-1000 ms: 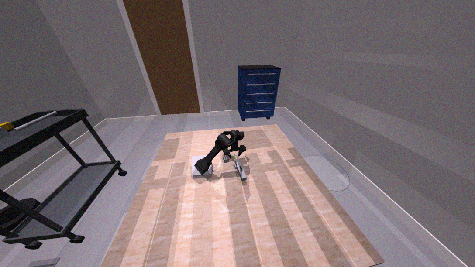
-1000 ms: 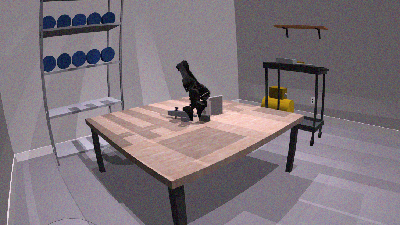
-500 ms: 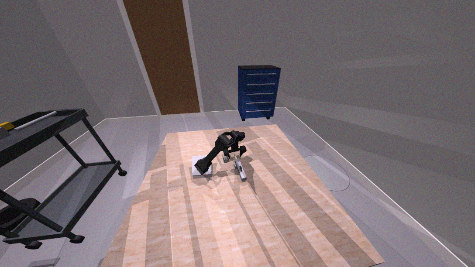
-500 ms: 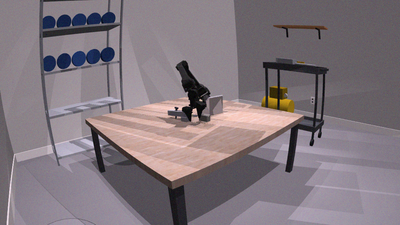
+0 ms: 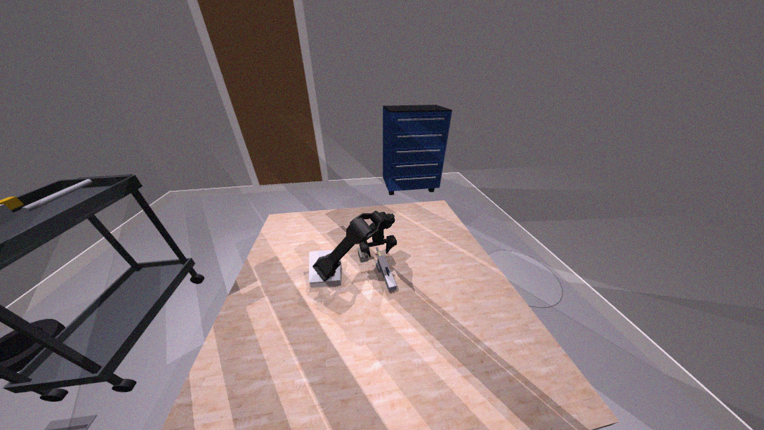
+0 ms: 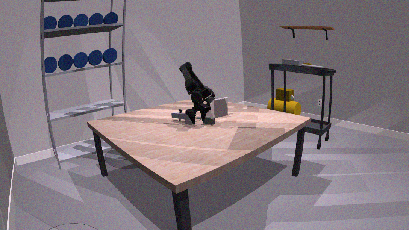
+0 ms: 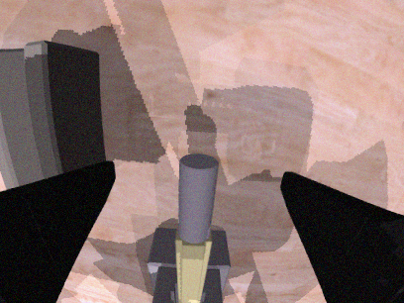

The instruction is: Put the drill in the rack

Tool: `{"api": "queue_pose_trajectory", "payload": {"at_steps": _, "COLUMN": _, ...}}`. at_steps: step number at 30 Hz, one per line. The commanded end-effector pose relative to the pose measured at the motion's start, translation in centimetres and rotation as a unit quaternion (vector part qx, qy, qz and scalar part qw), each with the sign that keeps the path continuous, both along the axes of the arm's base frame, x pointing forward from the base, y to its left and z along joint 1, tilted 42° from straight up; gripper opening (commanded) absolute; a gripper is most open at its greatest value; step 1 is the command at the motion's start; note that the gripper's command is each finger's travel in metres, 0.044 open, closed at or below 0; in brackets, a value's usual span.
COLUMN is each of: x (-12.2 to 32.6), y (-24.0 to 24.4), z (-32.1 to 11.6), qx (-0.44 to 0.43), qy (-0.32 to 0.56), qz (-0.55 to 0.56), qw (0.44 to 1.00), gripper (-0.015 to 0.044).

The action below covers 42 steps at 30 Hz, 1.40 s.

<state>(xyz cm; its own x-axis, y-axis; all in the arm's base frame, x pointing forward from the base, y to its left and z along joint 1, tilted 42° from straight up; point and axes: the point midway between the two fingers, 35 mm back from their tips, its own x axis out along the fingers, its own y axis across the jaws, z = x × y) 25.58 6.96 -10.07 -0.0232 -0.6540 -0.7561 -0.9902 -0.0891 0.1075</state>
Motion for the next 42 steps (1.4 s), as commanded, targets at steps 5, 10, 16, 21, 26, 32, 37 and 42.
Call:
{"api": "queue_pose_trajectory", "payload": {"at_steps": 5, "x": -0.06, "y": -0.44, "z": 0.1, "qx": -0.002, "qy": 0.002, "qz": 0.002, "qw": 1.0, "gripper": 0.044}}
{"api": "queue_pose_trajectory", "payload": {"at_steps": 10, "x": -0.09, "y": -0.6, "z": 0.13, "qx": -0.002, "qy": 0.002, "qz": 0.002, "qw": 1.0, "gripper": 0.044}}
{"api": "queue_pose_trajectory", "payload": {"at_steps": 16, "x": 0.01, "y": -0.34, "z": 0.08, "qx": 0.0, "qy": 0.0, "qz": 0.0, "qw": 1.0, "gripper": 0.0282}}
{"api": "queue_pose_trajectory", "payload": {"at_steps": 21, "x": 0.01, "y": -0.34, "z": 0.08, "qx": 0.0, "qy": 0.0, "qz": 0.0, "qw": 1.0, "gripper": 0.0151}}
{"api": "queue_pose_trajectory", "payload": {"at_steps": 26, "x": 0.01, "y": -0.34, "z": 0.08, "qx": 0.0, "qy": 0.0, "qz": 0.0, "qw": 1.0, "gripper": 0.002}}
{"api": "queue_pose_trajectory", "payload": {"at_steps": 32, "x": 0.01, "y": -0.34, "z": 0.08, "qx": 0.0, "qy": 0.0, "qz": 0.0, "qw": 1.0, "gripper": 0.0}}
{"api": "queue_pose_trajectory", "payload": {"at_steps": 37, "x": -0.13, "y": -0.23, "z": 0.23, "qx": -0.002, "qy": 0.002, "qz": 0.002, "qw": 1.0, "gripper": 0.0}}
{"api": "queue_pose_trajectory", "payload": {"at_steps": 42, "x": -0.21, "y": -0.17, "z": 0.32, "qx": -0.002, "qy": 0.002, "qz": 0.002, "qw": 1.0, "gripper": 0.0}}
